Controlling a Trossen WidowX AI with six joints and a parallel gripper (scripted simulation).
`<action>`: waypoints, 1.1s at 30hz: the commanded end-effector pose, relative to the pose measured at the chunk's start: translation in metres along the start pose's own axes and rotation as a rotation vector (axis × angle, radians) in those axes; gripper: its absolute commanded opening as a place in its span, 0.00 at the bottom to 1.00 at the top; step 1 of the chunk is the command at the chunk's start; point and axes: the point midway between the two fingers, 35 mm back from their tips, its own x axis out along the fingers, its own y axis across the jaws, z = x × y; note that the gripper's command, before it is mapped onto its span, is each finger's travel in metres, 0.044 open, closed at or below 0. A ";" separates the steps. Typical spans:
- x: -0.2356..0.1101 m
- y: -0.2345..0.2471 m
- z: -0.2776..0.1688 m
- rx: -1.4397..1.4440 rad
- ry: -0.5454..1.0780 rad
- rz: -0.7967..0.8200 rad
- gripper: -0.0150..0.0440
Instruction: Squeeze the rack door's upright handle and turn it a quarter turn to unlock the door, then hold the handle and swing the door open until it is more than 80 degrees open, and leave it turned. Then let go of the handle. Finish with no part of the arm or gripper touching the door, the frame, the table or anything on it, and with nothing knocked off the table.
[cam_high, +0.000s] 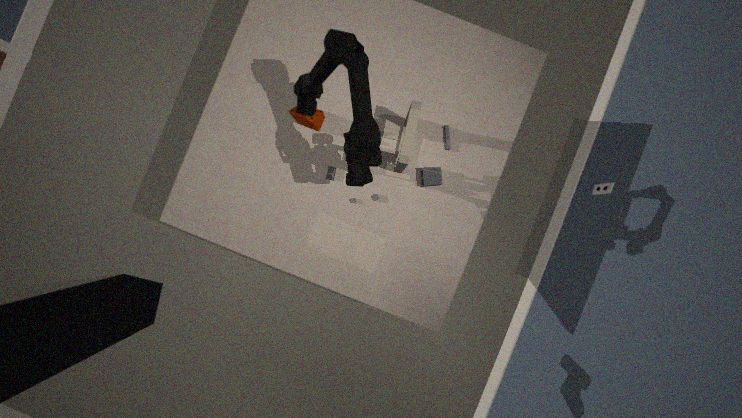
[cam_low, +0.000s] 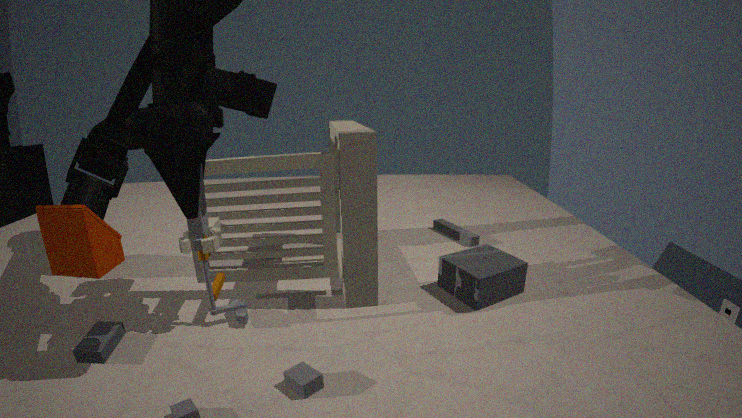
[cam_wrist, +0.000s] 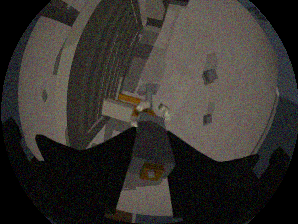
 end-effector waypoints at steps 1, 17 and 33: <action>0.000 0.000 0.000 -0.010 0.003 0.001 0.58; -0.013 -0.001 0.001 -0.009 0.003 0.000 0.73; -0.033 -0.002 0.001 -0.009 0.004 -0.001 0.73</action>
